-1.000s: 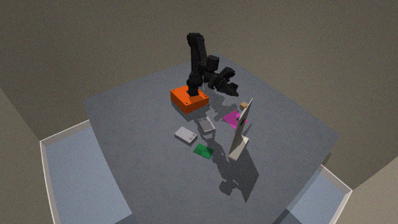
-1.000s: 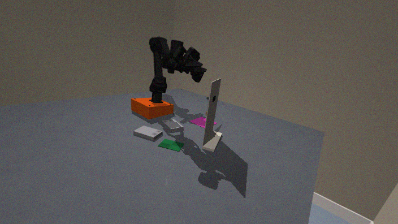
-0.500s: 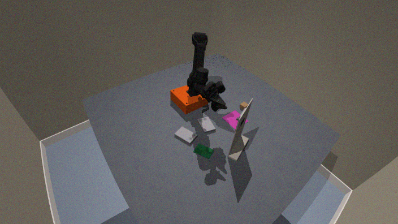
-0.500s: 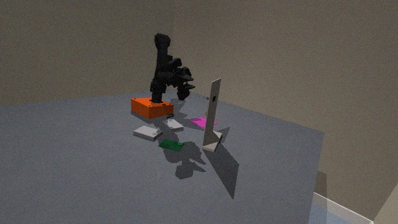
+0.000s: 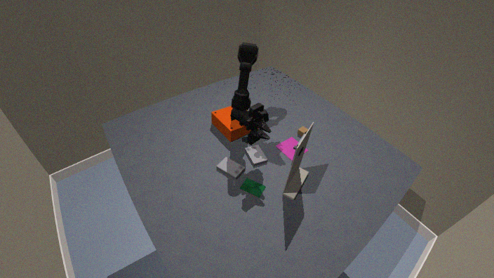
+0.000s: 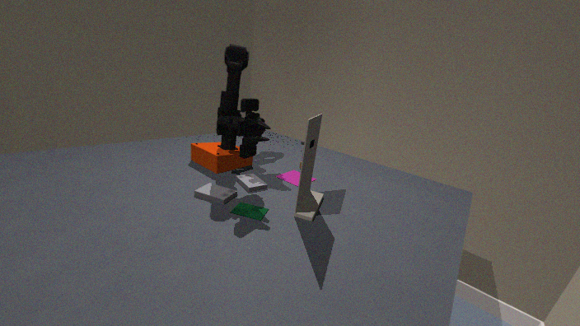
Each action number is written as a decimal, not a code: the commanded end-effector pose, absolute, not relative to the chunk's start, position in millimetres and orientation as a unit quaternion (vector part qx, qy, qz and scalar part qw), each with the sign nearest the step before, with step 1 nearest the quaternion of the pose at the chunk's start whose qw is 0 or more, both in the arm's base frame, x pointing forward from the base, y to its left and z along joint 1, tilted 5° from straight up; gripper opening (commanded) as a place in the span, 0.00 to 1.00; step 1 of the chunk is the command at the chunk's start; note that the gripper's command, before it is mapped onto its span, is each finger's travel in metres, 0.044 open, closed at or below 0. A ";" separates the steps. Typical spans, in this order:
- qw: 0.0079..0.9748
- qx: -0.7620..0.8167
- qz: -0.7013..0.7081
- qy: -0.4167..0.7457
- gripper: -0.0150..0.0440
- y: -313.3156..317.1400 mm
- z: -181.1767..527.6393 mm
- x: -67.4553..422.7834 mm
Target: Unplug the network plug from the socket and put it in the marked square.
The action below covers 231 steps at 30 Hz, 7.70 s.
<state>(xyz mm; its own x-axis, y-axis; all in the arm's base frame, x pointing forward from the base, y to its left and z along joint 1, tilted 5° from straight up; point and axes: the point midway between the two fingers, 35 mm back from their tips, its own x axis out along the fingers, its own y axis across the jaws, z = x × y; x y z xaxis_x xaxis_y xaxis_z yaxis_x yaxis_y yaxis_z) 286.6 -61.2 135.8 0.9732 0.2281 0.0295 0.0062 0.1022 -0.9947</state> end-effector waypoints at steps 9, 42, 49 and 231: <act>0.728 -0.675 0.079 -0.090 0.52 -50.8 132.8 304.4; 0.729 -0.674 0.077 -0.092 0.52 -17.5 137.5 364.2; 0.729 -0.674 0.076 -0.092 0.52 -11.8 138.3 373.8; 0.728 -0.675 0.078 -0.090 0.25 -48.2 192.5 312.3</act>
<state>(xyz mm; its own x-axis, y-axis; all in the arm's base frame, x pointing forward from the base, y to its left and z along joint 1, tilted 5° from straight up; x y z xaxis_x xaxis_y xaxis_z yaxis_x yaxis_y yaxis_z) 315.0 -48.5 185.5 0.9724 0.2325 0.0184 -0.0005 0.0812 -0.9967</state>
